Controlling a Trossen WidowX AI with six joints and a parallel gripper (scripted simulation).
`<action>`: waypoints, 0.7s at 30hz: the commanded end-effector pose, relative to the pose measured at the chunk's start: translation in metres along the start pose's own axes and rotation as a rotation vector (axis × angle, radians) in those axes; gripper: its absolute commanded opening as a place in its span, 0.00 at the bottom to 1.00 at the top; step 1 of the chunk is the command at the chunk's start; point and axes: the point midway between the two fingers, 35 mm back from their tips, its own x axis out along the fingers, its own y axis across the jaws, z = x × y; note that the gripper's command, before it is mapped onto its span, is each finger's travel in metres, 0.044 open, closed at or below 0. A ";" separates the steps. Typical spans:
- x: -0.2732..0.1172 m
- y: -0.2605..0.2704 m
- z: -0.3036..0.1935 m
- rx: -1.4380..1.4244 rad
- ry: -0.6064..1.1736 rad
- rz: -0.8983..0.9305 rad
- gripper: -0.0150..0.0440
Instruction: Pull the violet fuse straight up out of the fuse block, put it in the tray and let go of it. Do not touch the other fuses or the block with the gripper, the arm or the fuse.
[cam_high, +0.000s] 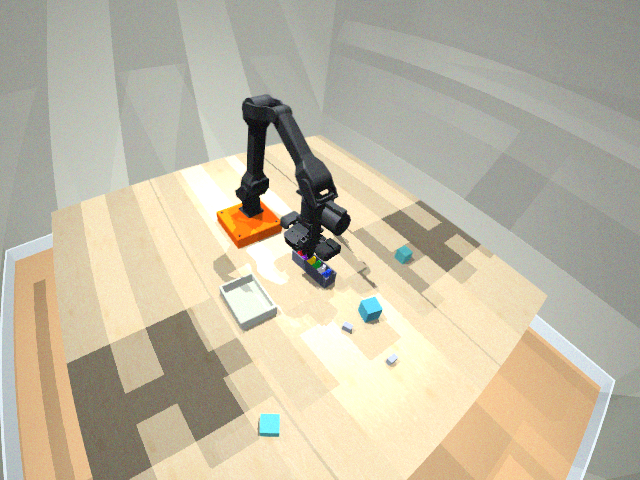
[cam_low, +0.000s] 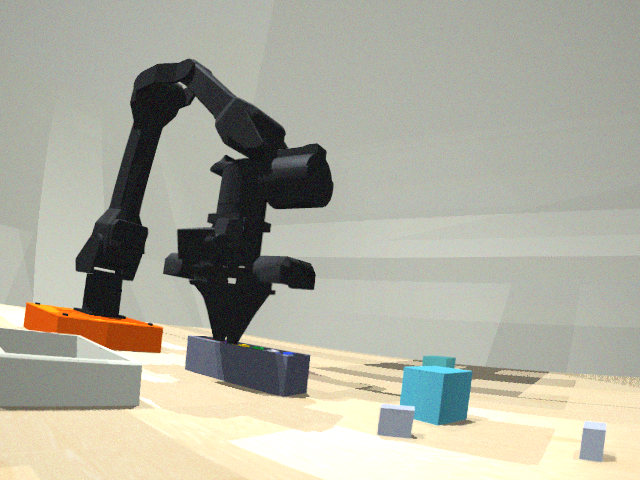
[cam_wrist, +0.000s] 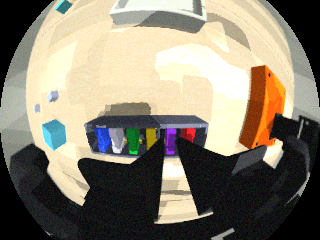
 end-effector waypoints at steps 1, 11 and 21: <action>0.000 0.000 0.000 0.000 0.000 0.000 0.36; 0.000 0.000 0.000 0.000 0.000 0.000 0.25; -0.004 0.000 0.000 0.001 0.000 0.000 0.25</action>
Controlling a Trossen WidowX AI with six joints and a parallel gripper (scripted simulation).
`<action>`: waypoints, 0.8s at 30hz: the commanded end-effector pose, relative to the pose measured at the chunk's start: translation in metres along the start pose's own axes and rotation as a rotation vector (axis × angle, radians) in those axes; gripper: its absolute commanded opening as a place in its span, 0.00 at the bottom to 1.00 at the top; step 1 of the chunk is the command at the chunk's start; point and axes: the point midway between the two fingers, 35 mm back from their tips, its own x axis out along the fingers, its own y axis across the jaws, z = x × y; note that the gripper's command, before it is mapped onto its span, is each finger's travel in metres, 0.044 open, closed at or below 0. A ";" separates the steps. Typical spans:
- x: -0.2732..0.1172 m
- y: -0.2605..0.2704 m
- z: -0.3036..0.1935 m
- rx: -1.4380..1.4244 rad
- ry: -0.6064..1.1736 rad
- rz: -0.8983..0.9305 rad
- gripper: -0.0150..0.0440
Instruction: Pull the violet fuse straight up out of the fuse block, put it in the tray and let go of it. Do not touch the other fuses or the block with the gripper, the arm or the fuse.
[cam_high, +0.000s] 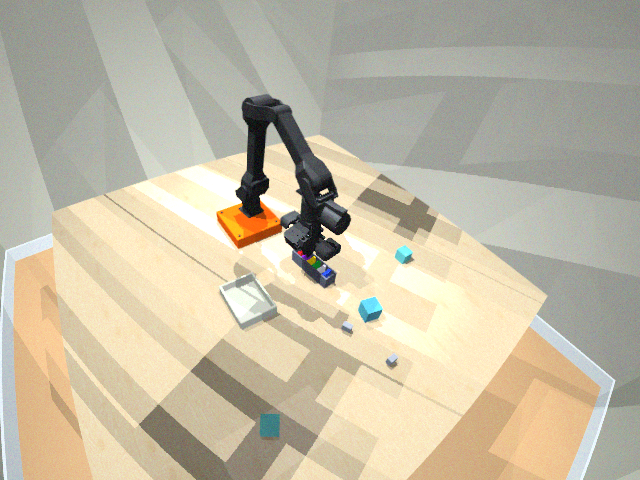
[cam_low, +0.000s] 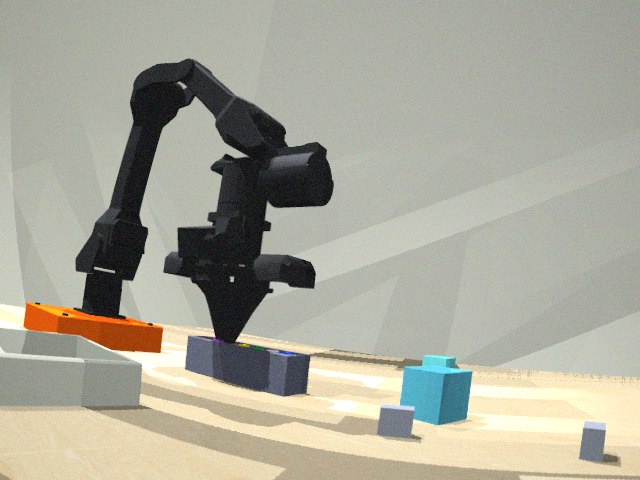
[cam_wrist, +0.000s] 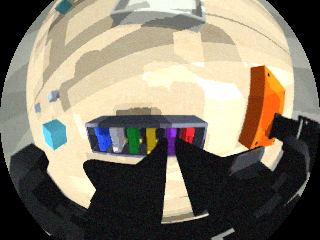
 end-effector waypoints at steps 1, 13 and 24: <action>-0.003 0.000 0.000 0.001 0.000 0.002 0.25; -0.009 0.001 0.000 0.001 -0.001 0.002 0.25; -0.014 0.001 0.000 0.002 -0.002 0.002 0.25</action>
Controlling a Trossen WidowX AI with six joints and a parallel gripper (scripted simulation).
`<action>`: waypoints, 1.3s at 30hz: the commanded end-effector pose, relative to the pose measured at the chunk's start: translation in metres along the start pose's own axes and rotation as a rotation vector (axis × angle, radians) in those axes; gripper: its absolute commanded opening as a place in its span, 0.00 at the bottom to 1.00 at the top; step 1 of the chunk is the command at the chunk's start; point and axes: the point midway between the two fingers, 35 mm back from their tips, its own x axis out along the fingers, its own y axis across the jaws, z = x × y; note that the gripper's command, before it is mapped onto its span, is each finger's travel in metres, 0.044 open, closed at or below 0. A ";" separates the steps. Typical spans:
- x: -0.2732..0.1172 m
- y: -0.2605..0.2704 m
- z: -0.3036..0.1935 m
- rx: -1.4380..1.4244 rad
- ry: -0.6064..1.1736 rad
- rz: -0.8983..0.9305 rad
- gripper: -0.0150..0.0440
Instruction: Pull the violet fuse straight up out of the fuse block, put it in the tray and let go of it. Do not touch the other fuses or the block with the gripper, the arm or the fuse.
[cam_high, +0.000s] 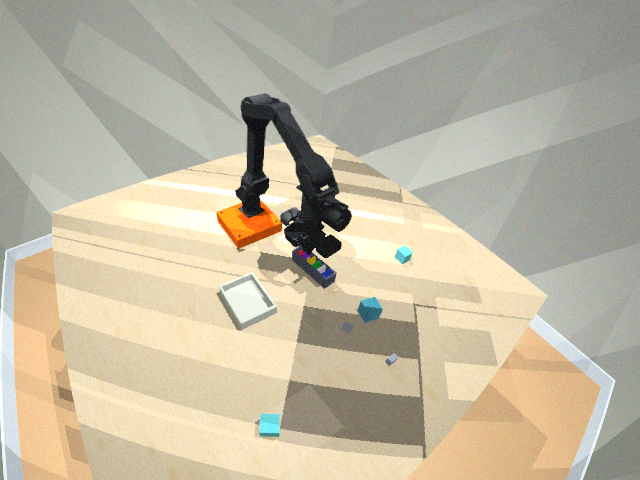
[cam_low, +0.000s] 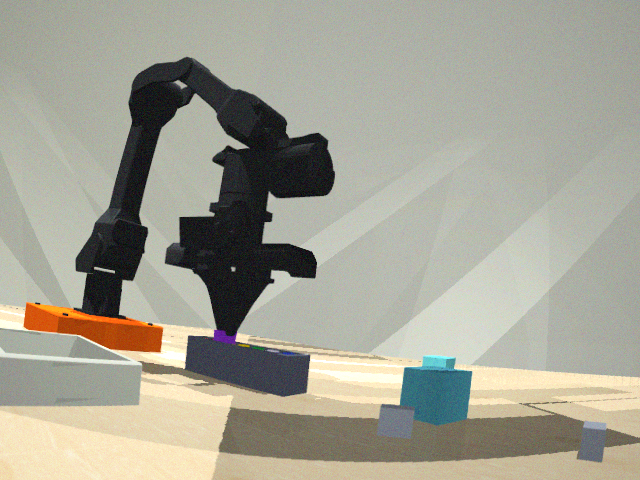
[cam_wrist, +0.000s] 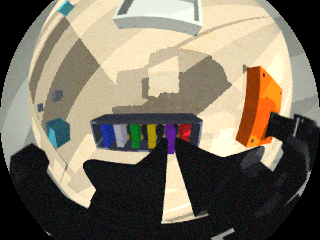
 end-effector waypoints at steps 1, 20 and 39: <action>-0.003 0.001 0.000 0.002 -0.002 0.003 0.25; -0.013 0.001 0.000 0.003 -0.003 0.003 0.25; -0.022 0.000 0.001 0.005 -0.004 0.003 0.25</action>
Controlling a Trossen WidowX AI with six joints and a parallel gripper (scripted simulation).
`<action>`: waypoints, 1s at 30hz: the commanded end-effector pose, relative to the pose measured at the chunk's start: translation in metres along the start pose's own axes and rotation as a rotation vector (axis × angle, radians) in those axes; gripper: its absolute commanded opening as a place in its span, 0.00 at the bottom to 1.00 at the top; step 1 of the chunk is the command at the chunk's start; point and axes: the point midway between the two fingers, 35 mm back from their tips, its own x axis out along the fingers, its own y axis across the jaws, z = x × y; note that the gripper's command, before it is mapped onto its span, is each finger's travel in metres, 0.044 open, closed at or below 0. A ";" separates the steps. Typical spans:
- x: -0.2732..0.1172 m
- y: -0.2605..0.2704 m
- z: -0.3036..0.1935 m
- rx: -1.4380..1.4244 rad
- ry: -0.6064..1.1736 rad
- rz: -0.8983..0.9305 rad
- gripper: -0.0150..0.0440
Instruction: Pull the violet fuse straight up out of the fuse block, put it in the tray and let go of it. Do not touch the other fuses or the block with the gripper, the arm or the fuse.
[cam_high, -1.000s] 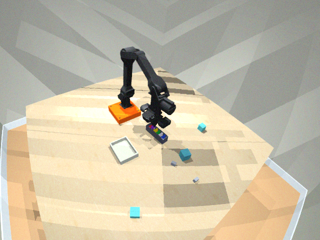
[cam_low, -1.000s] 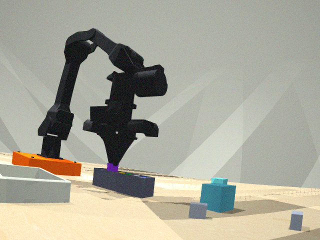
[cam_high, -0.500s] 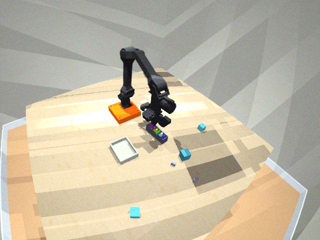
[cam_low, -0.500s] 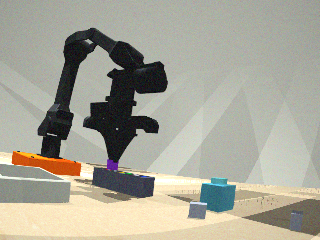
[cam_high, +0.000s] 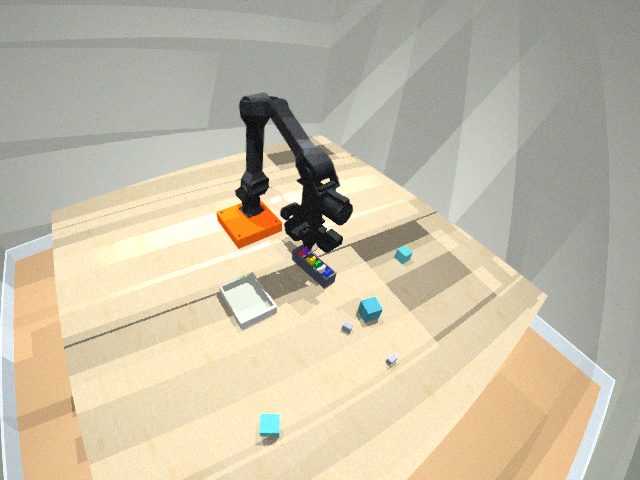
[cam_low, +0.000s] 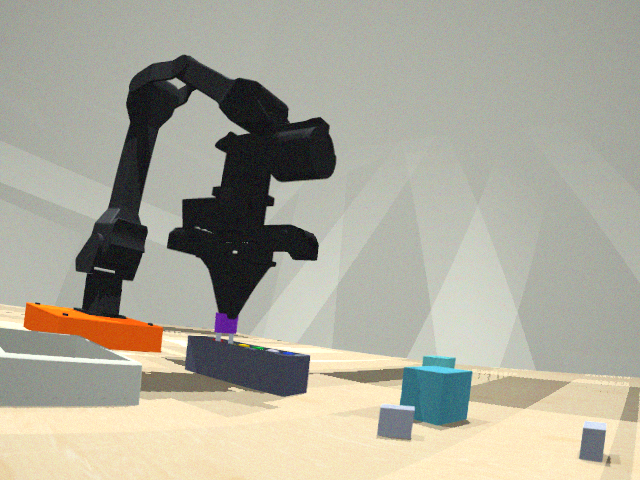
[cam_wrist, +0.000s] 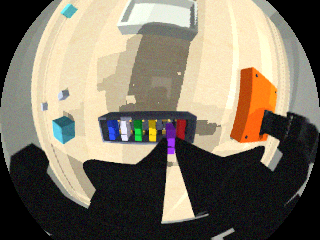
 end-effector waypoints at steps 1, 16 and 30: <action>-0.003 0.001 0.001 0.005 -0.004 0.003 0.25; -0.017 0.001 0.001 0.005 -0.005 0.003 0.25; -0.029 0.003 0.008 0.005 -0.005 0.003 0.25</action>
